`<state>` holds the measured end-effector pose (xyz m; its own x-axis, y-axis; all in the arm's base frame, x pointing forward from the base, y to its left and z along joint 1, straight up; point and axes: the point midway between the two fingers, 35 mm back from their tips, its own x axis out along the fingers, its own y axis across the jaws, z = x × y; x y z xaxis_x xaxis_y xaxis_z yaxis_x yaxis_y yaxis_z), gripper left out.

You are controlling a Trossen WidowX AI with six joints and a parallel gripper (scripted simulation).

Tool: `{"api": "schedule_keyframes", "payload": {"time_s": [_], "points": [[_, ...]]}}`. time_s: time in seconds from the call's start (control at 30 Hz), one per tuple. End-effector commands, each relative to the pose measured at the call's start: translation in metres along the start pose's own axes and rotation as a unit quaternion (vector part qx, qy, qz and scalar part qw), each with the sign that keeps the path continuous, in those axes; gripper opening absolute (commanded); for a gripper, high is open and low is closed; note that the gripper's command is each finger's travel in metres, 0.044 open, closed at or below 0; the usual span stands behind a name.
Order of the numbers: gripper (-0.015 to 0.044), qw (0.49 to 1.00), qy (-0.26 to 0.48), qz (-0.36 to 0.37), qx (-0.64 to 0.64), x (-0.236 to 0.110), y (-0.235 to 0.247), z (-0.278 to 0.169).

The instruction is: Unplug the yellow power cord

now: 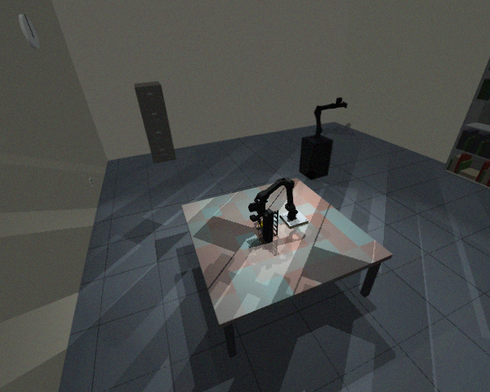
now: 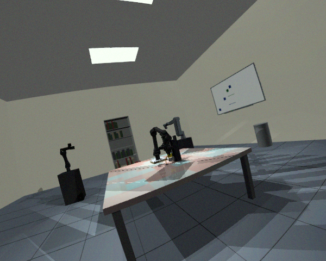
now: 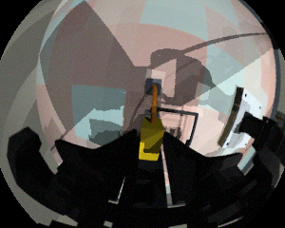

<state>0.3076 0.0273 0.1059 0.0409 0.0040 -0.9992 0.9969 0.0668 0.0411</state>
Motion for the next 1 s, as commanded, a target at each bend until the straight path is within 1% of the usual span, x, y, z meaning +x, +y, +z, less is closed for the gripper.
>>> {"api": "schedule_keyframes", "payload": {"time_s": [0.0,0.03,0.33,0.37,0.97], "points": [[0.0107,1.0,0.0,0.0,0.0,0.0,0.0,0.0],[0.0081,1.0,0.0,0.0,0.0,0.0,0.0,0.0],[0.0021,1.0,0.0,0.0,0.0,0.0,0.0,0.0],[0.0,1.0,0.0,0.0,0.0,0.0,0.0,0.0],[0.0,1.0,-0.001,-0.001,0.001,0.0,0.002,0.027]]}}
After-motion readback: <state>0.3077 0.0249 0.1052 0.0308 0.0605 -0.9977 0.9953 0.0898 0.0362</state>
